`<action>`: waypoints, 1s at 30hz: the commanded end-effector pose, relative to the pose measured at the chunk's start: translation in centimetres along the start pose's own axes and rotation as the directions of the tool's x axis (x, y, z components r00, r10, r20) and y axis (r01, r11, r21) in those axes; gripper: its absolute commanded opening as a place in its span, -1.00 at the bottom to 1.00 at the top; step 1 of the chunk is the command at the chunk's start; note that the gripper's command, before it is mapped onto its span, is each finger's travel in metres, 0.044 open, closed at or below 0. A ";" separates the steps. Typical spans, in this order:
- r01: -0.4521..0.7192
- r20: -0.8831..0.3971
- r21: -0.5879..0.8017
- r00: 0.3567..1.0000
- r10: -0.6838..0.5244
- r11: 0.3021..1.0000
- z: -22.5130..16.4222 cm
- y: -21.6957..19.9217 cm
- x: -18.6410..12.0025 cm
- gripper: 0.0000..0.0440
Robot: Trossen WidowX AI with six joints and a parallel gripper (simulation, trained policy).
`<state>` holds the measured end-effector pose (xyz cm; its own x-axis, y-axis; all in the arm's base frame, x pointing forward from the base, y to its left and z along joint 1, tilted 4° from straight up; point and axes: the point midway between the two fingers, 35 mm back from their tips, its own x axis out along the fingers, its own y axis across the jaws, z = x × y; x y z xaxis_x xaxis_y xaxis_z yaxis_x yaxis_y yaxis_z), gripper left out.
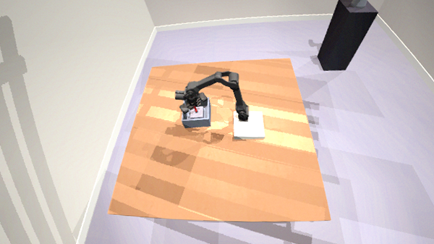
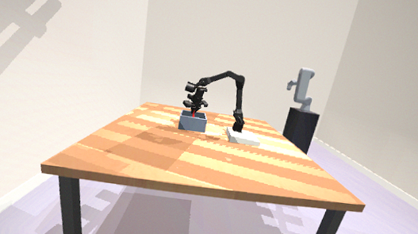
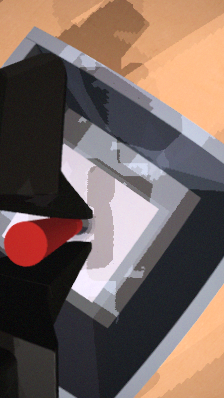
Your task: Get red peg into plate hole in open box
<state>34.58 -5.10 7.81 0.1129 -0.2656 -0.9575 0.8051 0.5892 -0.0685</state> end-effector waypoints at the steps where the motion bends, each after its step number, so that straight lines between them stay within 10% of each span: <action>1: 0.001 -0.033 -0.025 0.999 -0.002 1.000 -0.2 0.1 1.3 -0.56; 16: -0.088 -0.119 -0.062 0.990 0.081 0.994 2.7 3.5 1.6 1.00; 30: -0.247 -0.131 -0.080 0.963 0.235 0.966 4.7 8.6 -0.6 1.00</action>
<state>38.82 -6.12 7.46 0.0071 -0.0735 -0.9973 0.7491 0.6610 -0.0434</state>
